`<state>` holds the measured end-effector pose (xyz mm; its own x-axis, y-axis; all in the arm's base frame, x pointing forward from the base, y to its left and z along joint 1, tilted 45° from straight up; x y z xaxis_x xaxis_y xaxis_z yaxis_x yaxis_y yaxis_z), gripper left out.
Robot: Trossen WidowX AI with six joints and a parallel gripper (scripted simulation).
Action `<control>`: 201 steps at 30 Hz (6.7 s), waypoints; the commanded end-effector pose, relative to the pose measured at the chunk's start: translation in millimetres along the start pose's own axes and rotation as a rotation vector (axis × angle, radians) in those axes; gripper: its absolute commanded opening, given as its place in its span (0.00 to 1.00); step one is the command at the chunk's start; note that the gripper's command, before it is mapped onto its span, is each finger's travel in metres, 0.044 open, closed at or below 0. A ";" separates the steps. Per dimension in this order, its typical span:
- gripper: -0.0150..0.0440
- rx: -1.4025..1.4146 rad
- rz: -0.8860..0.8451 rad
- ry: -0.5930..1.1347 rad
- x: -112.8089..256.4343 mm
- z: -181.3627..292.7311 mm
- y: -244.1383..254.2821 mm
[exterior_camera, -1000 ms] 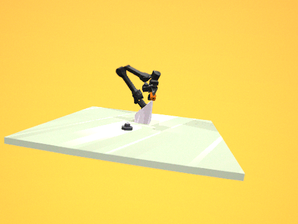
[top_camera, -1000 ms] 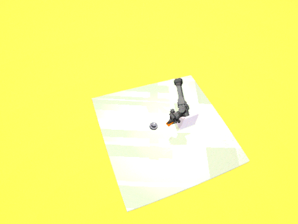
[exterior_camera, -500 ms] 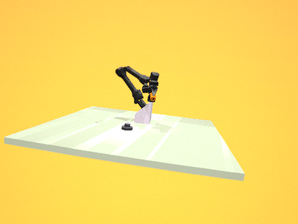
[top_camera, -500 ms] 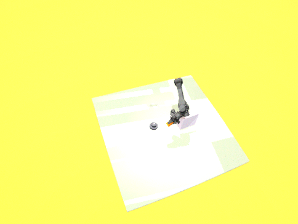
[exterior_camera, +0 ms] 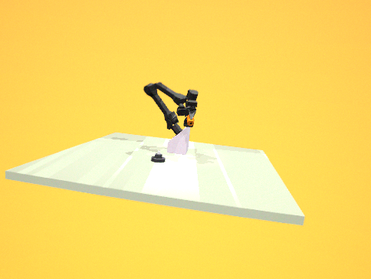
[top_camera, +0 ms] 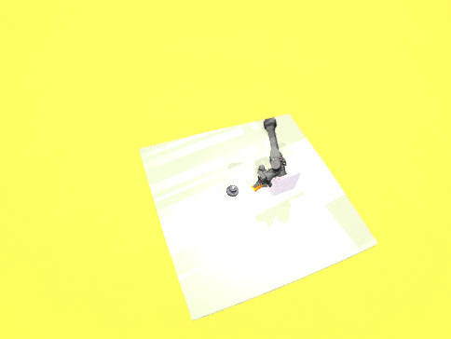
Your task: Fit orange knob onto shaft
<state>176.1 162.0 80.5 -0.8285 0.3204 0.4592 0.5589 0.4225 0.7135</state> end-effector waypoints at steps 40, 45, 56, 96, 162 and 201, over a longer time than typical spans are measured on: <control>0.25 -0.010 0.475 -0.121 -48.2 4.2 17.4; 0.25 -0.010 0.580 -0.149 -61.2 4.8 20.7; 0.25 -0.011 0.806 -0.211 -92.4 5.4 25.4; 0.30 -0.035 1.007 -0.278 -199.5 -21.3 -77.7; 1.00 -0.030 1.003 -0.273 -183.3 -12.4 -48.5; 0.53 -0.029 1.003 -0.277 -199.5 -21.0 -79.1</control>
<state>296.7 47.2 -56.2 0.0558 0.6959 0.7159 0.9816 -0.1693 0.0880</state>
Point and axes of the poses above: the point midway between the two fingers, 35 mm back from their tips, its own x axis back along the fingers, its own y axis across the jaws, z = x × y, the point moved 10 cm from there along x, back along the fingers, and after that the axes turned 15 degrees about -x, right-handed, at the moved point
